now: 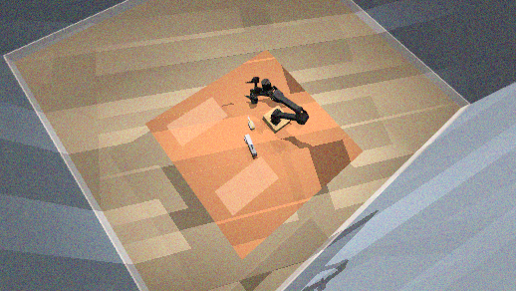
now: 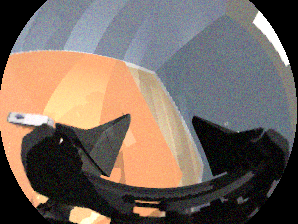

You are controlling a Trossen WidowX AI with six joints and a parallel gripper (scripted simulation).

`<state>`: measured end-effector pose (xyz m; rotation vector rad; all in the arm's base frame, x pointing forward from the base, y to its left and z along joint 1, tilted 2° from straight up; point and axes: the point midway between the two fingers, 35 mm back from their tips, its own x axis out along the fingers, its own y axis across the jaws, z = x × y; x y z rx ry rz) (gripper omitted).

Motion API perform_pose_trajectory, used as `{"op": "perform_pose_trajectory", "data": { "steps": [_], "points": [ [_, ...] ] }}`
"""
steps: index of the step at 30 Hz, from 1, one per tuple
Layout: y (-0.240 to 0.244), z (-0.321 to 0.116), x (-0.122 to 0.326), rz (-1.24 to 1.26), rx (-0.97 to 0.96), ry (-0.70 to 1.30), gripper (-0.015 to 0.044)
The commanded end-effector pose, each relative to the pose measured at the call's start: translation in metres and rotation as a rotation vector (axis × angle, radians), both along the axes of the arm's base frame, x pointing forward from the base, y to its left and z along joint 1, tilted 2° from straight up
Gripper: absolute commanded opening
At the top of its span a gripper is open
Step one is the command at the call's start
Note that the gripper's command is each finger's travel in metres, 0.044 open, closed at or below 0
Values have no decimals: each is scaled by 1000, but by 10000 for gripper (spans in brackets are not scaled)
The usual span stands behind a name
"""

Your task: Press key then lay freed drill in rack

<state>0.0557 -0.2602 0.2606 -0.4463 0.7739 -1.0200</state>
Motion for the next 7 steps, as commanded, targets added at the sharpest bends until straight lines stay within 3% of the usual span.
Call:
{"op": "perform_pose_trajectory", "data": {
  "steps": [1,7],
  "points": [
    [25,55,-21,-123,-194,-272,440],
    [91,129,-39,-179,-511,-624,440]
  ]
}}
